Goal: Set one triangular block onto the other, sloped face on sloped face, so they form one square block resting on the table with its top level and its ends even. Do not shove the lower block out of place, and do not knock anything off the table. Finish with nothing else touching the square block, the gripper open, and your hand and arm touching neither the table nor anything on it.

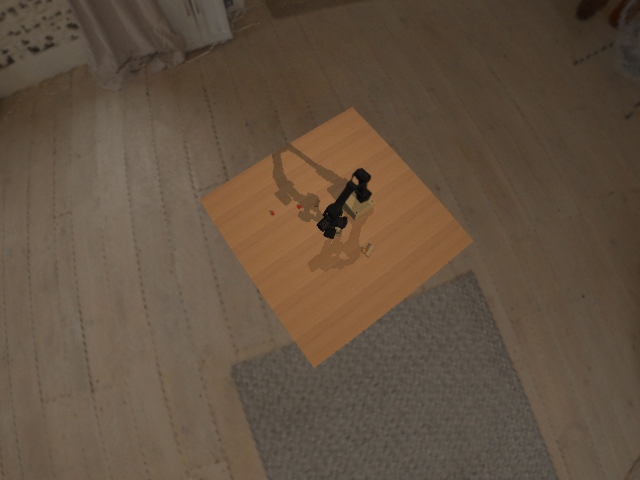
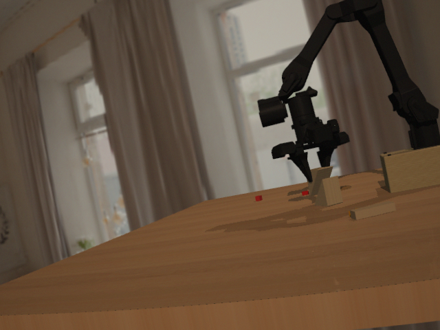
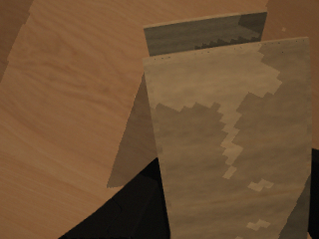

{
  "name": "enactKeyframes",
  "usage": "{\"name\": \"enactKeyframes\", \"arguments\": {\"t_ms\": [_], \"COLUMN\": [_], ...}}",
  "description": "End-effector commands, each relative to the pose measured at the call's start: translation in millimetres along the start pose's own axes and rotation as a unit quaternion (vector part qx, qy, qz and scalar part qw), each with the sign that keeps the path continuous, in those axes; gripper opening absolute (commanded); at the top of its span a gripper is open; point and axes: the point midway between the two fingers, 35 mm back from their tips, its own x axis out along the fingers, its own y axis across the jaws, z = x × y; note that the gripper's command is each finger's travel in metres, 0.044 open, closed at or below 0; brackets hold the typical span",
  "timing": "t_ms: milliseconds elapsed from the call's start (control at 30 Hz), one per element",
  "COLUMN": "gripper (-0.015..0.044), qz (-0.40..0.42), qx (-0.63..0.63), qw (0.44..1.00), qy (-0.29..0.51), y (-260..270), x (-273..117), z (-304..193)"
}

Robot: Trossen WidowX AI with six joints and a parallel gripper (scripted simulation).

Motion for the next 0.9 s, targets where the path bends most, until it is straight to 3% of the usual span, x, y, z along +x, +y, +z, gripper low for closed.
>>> {"name": "enactKeyframes", "arguments": {"t_ms": [0, 867], "gripper": [0.0, 0.0], "qz": [-0.003, -0.004], "qx": [0.003, 0.004], "qw": [1.0, 1.0], "qy": [-0.001, -0.001], "y": [-1, -1], "x": [-1, 12], "z": [1, 5]}}
